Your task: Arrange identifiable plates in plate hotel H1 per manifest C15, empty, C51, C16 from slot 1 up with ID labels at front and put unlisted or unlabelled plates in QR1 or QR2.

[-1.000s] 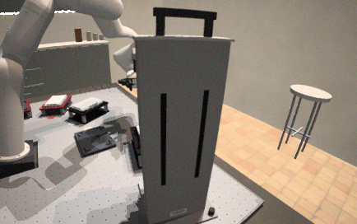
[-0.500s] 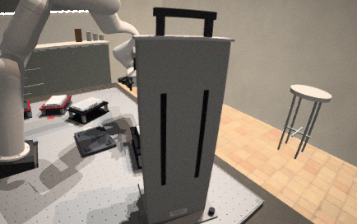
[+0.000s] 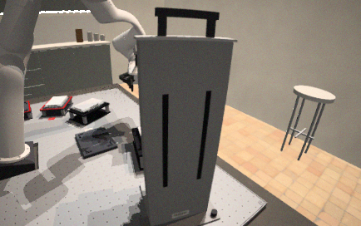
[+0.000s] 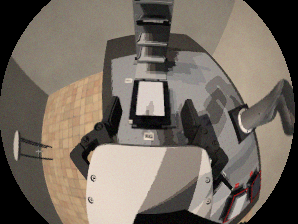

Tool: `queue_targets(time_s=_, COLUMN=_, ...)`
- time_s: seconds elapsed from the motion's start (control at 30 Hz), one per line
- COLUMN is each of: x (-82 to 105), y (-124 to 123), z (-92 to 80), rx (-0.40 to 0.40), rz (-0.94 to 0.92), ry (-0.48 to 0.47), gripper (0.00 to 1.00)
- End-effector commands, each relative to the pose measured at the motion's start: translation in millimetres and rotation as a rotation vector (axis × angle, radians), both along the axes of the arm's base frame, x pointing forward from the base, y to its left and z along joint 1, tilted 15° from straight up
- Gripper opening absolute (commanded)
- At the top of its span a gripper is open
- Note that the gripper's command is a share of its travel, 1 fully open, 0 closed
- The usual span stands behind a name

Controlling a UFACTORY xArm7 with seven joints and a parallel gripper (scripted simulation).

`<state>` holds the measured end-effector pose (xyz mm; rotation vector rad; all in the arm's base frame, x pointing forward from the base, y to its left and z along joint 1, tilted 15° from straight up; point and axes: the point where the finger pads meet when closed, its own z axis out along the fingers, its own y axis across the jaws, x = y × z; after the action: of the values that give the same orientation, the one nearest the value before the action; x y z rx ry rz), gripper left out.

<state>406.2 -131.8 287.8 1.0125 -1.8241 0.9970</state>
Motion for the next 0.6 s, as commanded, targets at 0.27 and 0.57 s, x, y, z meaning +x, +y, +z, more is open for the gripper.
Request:
queue_targets(time_s=0.27, x=0.3, y=-0.2, z=1.2, rx=0.151, rz=0.043, ry=-0.064, gripper=1.00)
queue_targets(time_s=0.57, x=0.4, y=-0.3, z=1.3, rx=0.286, rz=0.080, ry=-0.119, gripper=1.00)
